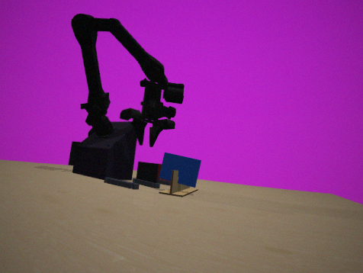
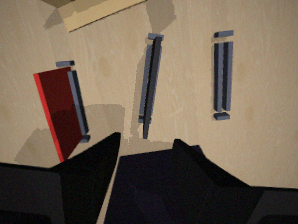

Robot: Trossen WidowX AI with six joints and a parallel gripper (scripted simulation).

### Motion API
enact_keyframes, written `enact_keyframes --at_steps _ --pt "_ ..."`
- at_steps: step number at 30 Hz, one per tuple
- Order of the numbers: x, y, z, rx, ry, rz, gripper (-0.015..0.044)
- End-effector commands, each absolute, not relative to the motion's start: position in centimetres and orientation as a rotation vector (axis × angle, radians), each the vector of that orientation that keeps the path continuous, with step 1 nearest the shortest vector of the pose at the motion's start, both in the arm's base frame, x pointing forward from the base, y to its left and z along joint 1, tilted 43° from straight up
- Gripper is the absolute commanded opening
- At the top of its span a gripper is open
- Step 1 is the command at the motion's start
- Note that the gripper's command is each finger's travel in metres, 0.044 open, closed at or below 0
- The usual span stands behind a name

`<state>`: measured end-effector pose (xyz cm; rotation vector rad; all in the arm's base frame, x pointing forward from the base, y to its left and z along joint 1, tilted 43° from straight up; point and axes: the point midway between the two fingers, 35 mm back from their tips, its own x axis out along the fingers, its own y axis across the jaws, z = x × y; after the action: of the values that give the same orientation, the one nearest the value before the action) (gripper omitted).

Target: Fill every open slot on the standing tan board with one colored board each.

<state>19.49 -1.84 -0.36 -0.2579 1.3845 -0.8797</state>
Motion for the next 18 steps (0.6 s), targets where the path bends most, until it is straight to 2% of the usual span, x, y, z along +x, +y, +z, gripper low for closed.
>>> enact_keyframes --at_steps 1,18 --pt "18.7 -3.4 -1.7 -0.275 1.392 -0.885 0.0185" --pt "18.6 -4.9 -3.6 -0.276 1.392 -0.885 0.0185"
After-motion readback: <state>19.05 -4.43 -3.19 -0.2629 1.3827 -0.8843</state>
